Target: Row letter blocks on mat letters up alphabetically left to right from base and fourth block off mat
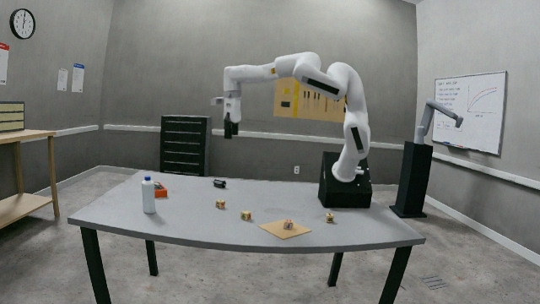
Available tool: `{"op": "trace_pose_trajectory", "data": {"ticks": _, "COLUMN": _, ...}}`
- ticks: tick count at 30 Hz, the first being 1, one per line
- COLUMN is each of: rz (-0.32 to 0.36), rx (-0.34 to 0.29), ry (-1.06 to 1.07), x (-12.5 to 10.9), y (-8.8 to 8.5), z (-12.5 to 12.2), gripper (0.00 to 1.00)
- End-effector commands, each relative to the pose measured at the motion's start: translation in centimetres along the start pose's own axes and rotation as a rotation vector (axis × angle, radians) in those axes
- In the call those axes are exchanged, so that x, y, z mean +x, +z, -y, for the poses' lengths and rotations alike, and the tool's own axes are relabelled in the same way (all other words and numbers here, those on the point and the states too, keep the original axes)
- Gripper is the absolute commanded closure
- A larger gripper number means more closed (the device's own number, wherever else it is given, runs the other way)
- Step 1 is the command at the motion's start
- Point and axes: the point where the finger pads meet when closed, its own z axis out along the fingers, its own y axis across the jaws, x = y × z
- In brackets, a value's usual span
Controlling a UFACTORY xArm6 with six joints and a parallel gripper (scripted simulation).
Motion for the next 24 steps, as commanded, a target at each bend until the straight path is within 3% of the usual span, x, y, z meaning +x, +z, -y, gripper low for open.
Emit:
{"op": "trace_pose_trajectory", "data": {"ticks": 1, "rz": -0.004, "rx": 0.0, "ry": -0.001, "x": 0.1, "y": -0.2, "z": 0.0, "gripper": 0.0}}
{"op": "trace_pose_trajectory", "data": {"ticks": 19, "rz": -0.005, "rx": -0.001, "ry": -0.002, "x": 0.0, "y": -0.1, "z": 0.2, "gripper": 0.0}}
{"op": "trace_pose_trajectory", "data": {"ticks": 22, "rz": -0.008, "rx": -0.001, "ry": -0.015, "x": -0.9, "y": 0.4, "z": 1.9, "gripper": 0.0}}
{"op": "trace_pose_trajectory", "data": {"ticks": 24, "rz": -0.014, "rx": 0.0, "ry": -0.034, "x": -2.4, "y": 1.4, "z": 4.4, "gripper": 0.0}}
